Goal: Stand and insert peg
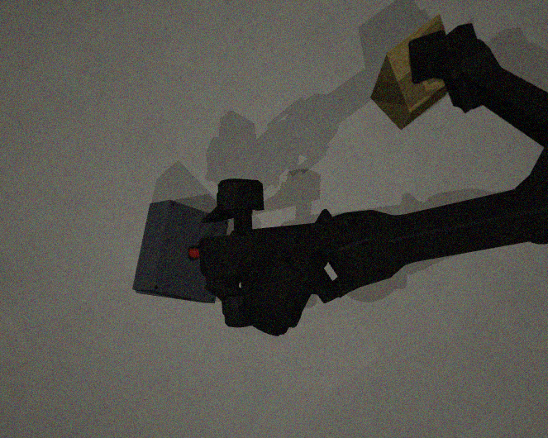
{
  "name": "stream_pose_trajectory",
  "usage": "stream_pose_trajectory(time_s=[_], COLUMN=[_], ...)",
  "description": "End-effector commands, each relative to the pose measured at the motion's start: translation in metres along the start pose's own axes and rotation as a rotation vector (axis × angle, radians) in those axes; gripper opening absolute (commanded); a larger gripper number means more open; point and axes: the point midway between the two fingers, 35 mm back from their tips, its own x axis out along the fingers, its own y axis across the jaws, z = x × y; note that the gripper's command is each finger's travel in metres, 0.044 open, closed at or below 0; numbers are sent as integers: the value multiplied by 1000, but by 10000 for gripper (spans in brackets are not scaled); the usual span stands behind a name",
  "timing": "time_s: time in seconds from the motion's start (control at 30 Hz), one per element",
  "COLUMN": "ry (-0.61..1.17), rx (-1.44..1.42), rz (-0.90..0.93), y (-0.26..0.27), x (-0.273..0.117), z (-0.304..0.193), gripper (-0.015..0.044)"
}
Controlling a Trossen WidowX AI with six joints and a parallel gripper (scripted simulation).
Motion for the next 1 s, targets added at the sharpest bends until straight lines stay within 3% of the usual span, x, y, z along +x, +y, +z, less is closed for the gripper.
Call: stream_pose_trajectory(time_s=[0.0,0.97], ry=[2,-2], rx=[-2,1], rz=[-2,-3], y=[0,2], x=[-5,-52], z=[0,3], gripper=[440,440])
